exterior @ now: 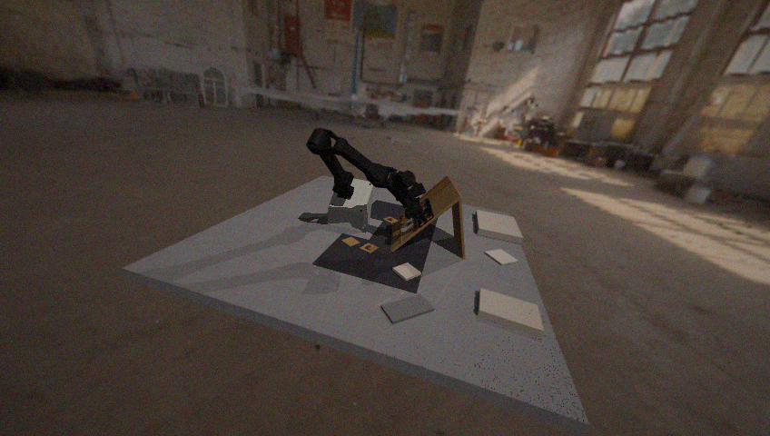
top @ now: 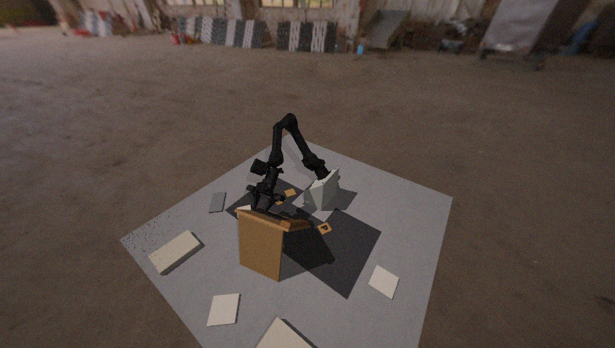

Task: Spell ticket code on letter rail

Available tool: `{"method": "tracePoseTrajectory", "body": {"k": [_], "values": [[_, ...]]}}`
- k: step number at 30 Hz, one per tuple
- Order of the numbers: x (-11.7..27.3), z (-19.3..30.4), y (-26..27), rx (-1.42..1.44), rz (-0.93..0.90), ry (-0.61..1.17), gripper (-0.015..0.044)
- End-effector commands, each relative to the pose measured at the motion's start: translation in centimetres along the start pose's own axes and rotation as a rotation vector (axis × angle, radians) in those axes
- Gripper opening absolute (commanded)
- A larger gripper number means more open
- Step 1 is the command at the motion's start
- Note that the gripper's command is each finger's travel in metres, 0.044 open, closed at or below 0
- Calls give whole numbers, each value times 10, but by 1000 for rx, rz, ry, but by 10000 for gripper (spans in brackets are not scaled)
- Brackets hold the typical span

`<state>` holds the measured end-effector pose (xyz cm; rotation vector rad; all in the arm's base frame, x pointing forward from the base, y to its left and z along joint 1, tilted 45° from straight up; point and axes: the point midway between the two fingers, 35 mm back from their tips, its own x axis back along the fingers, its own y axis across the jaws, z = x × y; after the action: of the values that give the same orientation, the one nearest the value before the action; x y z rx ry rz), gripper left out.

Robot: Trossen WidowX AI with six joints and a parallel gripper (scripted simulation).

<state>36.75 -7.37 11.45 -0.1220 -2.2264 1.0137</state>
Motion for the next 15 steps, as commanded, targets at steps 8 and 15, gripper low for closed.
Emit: {"method": "tracePoseTrajectory", "body": {"k": [8, 15], "values": [[0, 3, 10, -4, -3, 5, 0], [0, 4, 15, -4, -4, 5, 0]]}}
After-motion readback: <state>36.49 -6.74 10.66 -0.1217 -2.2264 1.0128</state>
